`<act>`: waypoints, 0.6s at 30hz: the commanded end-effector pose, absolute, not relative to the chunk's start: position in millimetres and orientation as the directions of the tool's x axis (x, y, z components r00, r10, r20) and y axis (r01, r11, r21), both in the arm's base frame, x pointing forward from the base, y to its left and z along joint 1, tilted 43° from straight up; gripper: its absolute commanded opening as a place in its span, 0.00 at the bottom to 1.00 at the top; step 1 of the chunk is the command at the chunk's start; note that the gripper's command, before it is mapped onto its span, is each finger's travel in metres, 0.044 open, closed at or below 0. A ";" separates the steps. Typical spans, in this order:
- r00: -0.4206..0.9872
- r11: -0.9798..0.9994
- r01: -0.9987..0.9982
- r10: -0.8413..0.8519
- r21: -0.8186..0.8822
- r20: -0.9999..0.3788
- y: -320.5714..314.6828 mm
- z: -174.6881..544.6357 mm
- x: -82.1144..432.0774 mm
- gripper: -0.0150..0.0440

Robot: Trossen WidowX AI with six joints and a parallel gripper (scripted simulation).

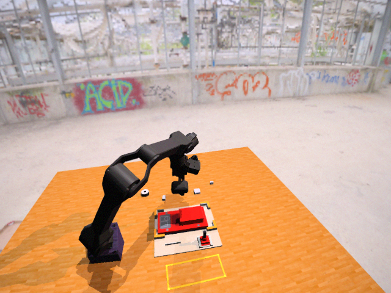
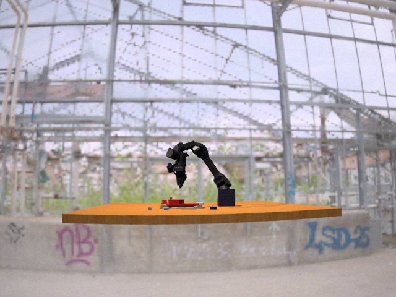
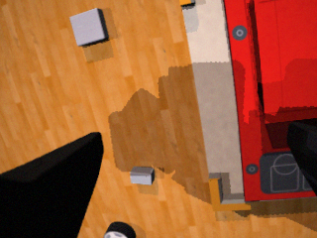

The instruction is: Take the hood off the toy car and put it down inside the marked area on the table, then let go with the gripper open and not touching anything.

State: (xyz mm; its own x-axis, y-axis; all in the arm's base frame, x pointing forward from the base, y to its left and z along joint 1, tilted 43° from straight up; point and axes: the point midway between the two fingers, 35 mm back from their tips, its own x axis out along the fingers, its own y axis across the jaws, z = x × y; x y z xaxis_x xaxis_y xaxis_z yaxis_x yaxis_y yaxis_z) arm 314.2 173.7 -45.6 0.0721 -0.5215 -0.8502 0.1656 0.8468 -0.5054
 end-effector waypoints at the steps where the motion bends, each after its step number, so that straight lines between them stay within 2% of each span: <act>1: 0.012 0.776 0.081 -0.628 -0.625 -0.778 125.4 -26.2 330.9 1.00; 4: -0.015 0.745 0.038 -0.666 -0.666 -0.746 105.1 -16.5 334.9 1.00; 18: -0.016 0.744 0.036 -0.667 -0.667 -0.745 99.6 -20.7 335.1 1.00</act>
State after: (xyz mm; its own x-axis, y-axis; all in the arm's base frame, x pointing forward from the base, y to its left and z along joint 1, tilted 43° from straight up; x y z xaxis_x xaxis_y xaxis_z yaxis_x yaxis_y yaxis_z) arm 335.7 103.7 -18.3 -0.0106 -0.6630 -0.7485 0.0393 0.7477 -0.6629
